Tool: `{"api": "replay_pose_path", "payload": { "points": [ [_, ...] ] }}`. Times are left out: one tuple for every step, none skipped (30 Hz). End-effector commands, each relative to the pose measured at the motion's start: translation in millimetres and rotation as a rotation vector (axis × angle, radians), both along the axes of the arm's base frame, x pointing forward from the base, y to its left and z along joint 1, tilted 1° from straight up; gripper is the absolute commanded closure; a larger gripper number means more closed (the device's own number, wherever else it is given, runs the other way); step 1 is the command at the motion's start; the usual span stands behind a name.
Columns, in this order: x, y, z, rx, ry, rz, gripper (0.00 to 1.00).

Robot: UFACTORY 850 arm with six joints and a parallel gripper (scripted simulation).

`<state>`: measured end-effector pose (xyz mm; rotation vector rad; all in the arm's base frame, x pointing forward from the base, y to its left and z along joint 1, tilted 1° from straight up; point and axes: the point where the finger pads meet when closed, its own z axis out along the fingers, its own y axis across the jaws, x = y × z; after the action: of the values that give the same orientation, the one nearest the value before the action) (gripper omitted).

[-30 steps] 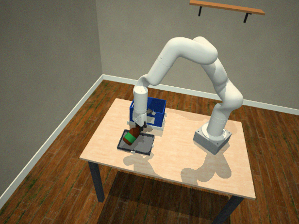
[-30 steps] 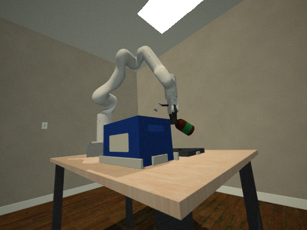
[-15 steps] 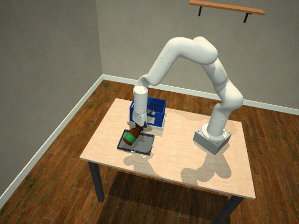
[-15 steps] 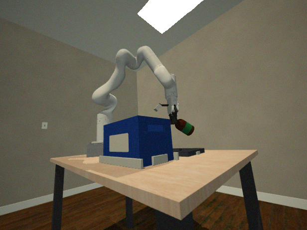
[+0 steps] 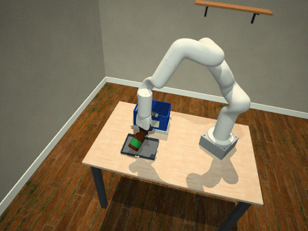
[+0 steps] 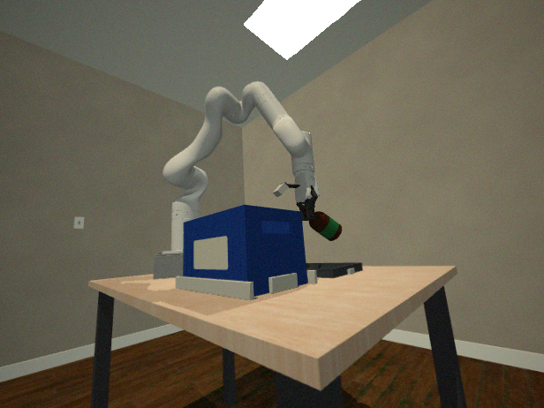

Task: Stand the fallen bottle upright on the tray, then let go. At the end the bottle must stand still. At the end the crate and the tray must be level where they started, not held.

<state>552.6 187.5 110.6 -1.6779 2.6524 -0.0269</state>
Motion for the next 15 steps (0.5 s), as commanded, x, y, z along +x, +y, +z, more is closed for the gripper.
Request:
{"api": "replay_pose_path", "payload": {
  "points": [
    [0.9, 0.3, 1.0, 0.003, 0.0, 0.045, 1.0],
    [0.9, 0.3, 1.0, 0.003, 0.0, 0.051, 1.0],
    [0.9, 0.3, 1.0, 0.003, 0.0, 0.055, 1.0],
    [0.9, 0.3, 1.0, 0.003, 0.0, 0.058, 1.0],
    [0.9, 0.3, 1.0, 0.003, 0.0, 0.058, 1.0],
    [0.9, 0.3, 1.0, 0.003, 0.0, 0.058, 1.0],
    [0.9, 0.3, 1.0, 0.003, 0.0, 0.059, 1.0],
    [0.9, 0.3, 1.0, 0.003, 0.0, 0.06, 1.0],
    [0.9, 0.3, 1.0, 0.003, 0.0, 0.06, 1.0],
    [0.9, 0.3, 1.0, 0.003, 0.0, 0.06, 1.0],
    [0.9, 0.3, 1.0, 0.003, 0.0, 0.06, 1.0],
    [0.9, 0.3, 1.0, 0.003, 0.0, 0.06, 1.0],
    [0.9, 0.3, 1.0, 0.003, 0.0, 0.06, 1.0],
    [0.9, 0.3, 1.0, 0.003, 0.0, 0.06, 1.0],
    [0.9, 0.3, 1.0, 0.003, 0.0, 0.06, 1.0]
  ]
}}
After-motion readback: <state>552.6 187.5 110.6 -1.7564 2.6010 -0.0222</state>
